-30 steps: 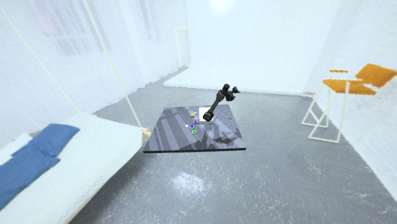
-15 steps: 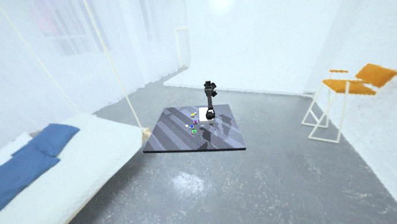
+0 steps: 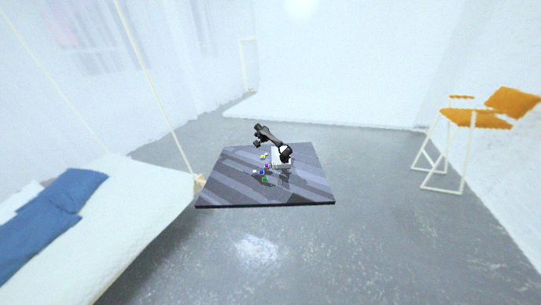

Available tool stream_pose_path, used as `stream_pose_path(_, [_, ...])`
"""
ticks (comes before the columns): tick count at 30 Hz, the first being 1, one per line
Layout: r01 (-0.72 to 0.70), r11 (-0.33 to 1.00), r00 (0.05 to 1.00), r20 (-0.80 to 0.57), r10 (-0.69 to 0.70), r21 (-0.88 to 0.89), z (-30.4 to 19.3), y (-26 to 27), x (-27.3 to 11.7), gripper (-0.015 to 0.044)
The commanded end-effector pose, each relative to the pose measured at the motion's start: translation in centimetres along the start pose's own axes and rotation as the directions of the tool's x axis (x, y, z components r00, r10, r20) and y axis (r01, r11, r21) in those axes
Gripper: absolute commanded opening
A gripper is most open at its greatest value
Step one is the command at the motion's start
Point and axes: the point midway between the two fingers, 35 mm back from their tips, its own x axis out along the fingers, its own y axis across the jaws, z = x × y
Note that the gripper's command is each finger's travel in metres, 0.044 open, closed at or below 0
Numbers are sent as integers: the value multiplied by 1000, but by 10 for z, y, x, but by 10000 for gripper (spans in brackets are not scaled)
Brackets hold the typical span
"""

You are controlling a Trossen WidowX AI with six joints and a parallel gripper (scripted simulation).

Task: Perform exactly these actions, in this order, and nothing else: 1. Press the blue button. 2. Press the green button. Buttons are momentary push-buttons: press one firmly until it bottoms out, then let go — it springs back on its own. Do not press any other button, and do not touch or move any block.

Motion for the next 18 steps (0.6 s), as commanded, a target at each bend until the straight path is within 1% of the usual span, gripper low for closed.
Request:
stream_pose_path(1, [-179,934,971,-208,118,-310,-40,56,20,400])
stream_pose_path(4, [-355,800,908,-381,172,-484,-79,94,29,400])
stream_pose_path(7, [-509,648,829,-525,193,-566,-116,121,33,400])
stream_pose_path(9, [-535,620,814,-548,194,-574,-123,125,33,400])
stream_pose_path(14, [-535,620,814,-548,194,-574,-123,125,33,400])
stream_pose_path(16, [-534,621,814,-547,194,-575,-127,127,40,348])
stream_pose_path(18, [-532,621,815,-546,194,-576,-138,132,59,295])
